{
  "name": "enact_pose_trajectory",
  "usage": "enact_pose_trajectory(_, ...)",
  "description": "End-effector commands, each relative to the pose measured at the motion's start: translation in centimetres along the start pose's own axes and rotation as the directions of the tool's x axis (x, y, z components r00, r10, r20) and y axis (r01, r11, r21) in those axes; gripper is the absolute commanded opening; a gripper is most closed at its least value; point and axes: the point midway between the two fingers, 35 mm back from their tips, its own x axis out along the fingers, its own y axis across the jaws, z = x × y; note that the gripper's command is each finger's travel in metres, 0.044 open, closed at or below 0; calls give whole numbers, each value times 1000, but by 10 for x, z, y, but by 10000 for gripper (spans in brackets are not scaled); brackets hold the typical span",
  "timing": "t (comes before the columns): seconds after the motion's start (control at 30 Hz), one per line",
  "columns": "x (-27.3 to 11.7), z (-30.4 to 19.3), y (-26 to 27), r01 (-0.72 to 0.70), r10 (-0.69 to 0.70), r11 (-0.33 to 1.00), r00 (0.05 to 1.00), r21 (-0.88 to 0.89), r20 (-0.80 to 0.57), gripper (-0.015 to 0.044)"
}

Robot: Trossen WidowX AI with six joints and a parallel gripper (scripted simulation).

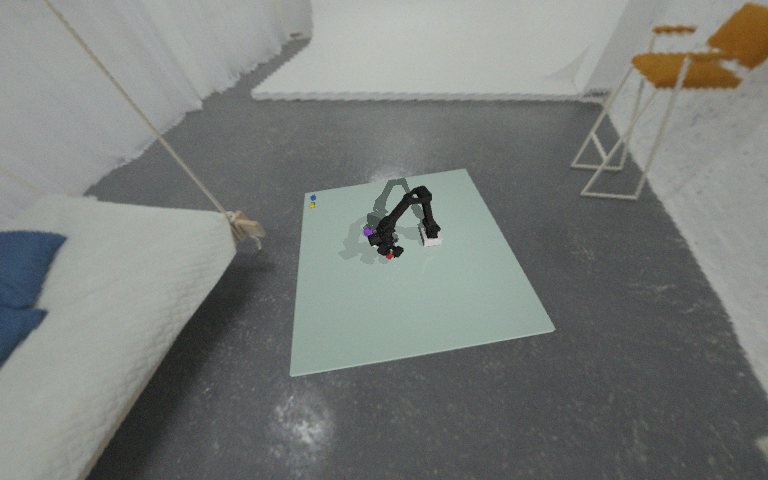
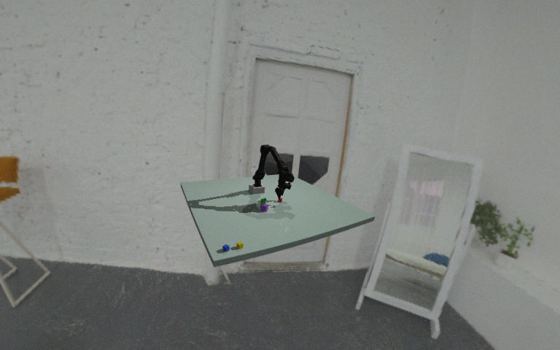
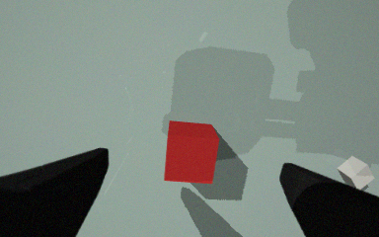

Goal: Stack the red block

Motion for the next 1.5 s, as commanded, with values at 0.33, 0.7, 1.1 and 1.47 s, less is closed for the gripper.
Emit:
enact_pose_trajectory(0.33,27,-3,2,-11,11,1000,1000,-2,-11,440)
enact_pose_trajectory(0.7,32,-3,3,-11,11,1000,1000,-2,-11,440)
enact_pose_trajectory(1.1,32,-3,3,-11,11,1000,1000,-2,-11,440)
enact_pose_trajectory(1.47,32,-3,2,-11,11,1000,1000,-2,-11,178)
